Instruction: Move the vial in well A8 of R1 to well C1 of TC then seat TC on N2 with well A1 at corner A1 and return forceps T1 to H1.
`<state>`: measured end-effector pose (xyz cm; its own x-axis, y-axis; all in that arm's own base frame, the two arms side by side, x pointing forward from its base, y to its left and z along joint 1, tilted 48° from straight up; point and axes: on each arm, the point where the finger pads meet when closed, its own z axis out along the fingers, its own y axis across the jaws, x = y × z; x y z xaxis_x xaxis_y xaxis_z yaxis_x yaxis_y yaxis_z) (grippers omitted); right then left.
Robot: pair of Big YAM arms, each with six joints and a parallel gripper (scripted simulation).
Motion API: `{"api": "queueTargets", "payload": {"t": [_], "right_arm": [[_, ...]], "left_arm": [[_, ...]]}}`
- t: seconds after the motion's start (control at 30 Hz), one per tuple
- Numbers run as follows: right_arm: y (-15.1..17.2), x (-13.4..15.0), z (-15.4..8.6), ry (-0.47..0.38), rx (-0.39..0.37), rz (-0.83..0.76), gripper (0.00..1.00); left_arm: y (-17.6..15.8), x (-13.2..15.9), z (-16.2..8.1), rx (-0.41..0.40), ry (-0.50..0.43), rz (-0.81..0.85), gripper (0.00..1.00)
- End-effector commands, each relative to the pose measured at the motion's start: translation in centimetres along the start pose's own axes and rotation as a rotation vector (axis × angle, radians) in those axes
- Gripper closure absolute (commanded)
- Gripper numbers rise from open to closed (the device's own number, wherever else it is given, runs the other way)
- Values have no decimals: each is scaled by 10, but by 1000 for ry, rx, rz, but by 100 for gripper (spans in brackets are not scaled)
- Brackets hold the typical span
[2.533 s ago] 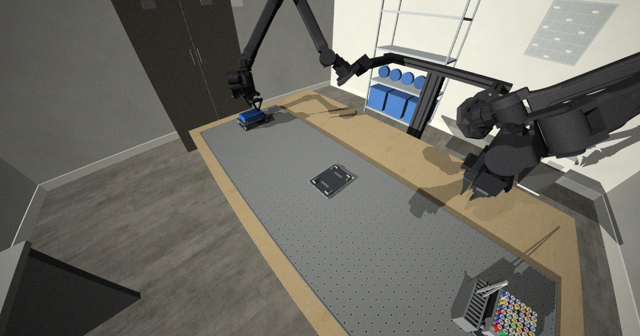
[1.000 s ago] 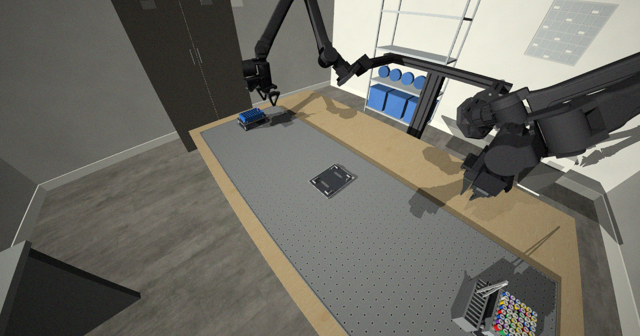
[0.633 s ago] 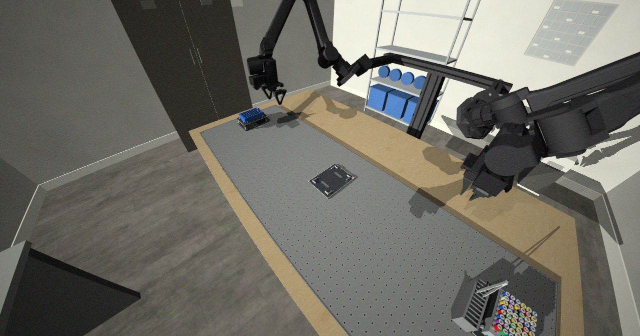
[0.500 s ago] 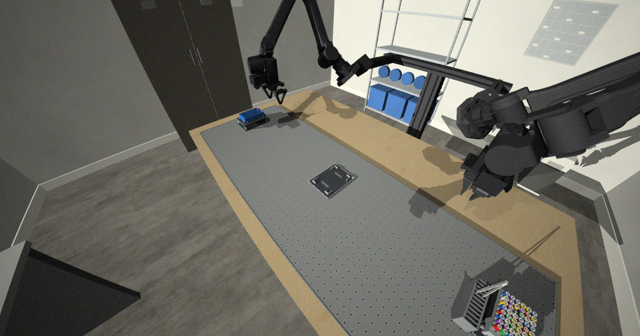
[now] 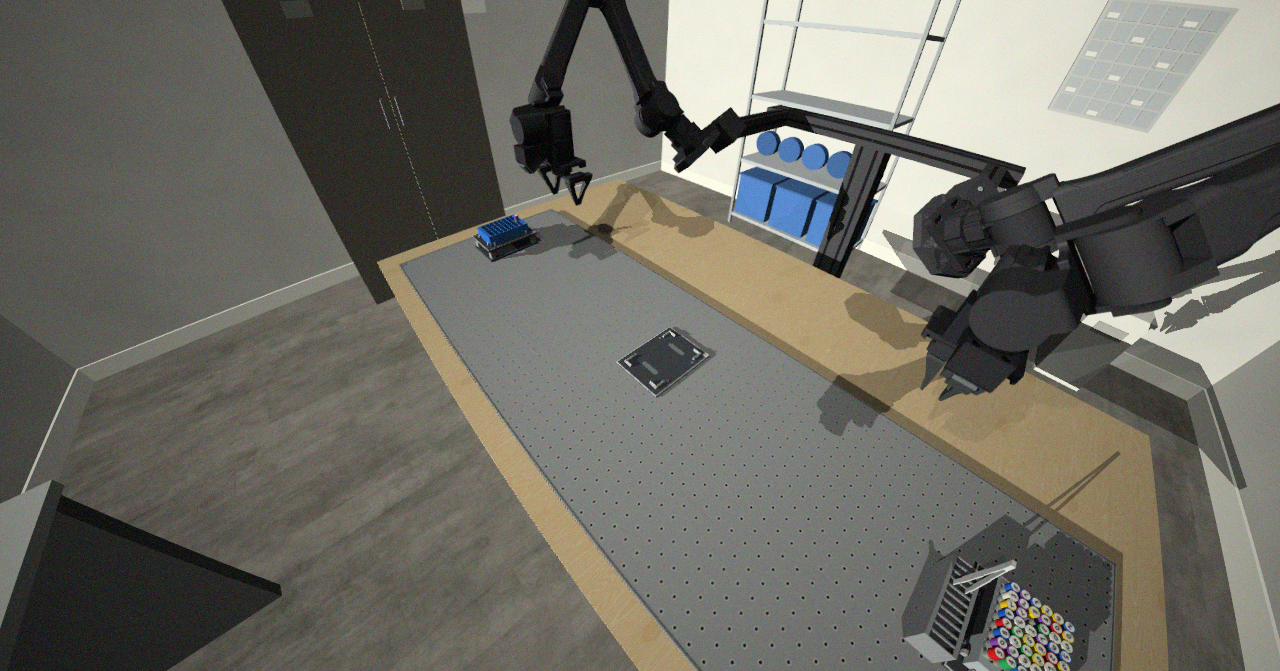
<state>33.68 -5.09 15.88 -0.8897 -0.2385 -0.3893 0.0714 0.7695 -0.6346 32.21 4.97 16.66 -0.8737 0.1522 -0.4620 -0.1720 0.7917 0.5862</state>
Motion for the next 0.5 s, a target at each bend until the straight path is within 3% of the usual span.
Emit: {"api": "queueTargets", "payload": {"t": [0.0,0.13,0.47], "right_arm": [[2,-15,-13,-19,-1,58,0],[23,5,-12,8,0,32,0],[17,-5,-16,-13,1,59,0]], "left_arm": [[3,-7,-3,-1,-9,-18,76],[3,-7,-3,-1,-9,-18,76],[3,-7,-3,-1,-9,-18,76]]}}
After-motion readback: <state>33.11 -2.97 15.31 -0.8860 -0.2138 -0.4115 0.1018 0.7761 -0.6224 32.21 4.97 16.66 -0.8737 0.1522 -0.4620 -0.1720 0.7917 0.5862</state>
